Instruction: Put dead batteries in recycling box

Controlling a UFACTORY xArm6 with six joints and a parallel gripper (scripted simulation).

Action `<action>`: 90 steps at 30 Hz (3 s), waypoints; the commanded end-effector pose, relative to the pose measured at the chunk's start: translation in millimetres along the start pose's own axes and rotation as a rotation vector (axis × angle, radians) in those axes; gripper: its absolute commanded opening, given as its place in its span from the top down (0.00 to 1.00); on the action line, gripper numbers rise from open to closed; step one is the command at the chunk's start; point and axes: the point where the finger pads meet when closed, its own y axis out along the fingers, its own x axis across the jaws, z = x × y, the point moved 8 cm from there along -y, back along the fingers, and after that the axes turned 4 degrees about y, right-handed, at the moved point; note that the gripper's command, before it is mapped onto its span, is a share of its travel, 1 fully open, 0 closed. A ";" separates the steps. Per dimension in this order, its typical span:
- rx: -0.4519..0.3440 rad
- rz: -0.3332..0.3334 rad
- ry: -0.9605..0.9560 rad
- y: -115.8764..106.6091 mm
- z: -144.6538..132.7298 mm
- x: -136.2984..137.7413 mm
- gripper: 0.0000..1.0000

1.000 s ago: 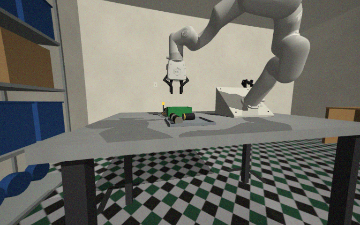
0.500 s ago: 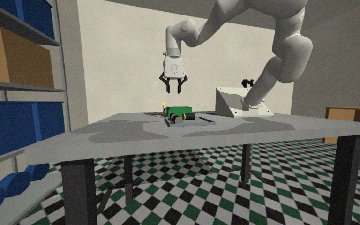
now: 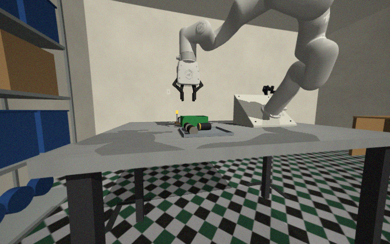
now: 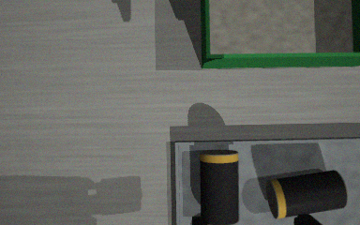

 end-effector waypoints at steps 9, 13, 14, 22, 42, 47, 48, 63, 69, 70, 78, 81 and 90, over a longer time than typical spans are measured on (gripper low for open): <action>0.001 0.004 -0.001 50.2 -0.3 -1.0 0.49; 0.001 0.004 -0.001 76.5 -0.3 -1.1 0.49; 0.001 0.004 -0.001 76.5 -0.3 -1.1 0.49; 0.001 0.004 -0.001 76.5 -0.3 -1.1 0.49; 0.001 0.004 -0.001 76.5 -0.6 -3.2 0.49; 0.001 0.004 -0.001 76.5 -0.6 -3.0 0.49; 0.001 0.004 -0.001 76.5 -0.6 -2.9 0.49; 0.001 0.004 -0.001 76.5 -0.6 -2.6 0.49; 0.001 0.004 -0.001 84.8 -0.6 -2.6 0.49; 0.001 0.004 -0.001 89.0 -0.6 -2.6 0.49; 0.001 0.004 -0.001 110.6 -0.6 -2.7 0.49; 0.001 0.004 -0.001 111.5 -0.6 -2.7 0.49; 0.001 0.004 -0.001 118.9 -0.6 -2.7 0.49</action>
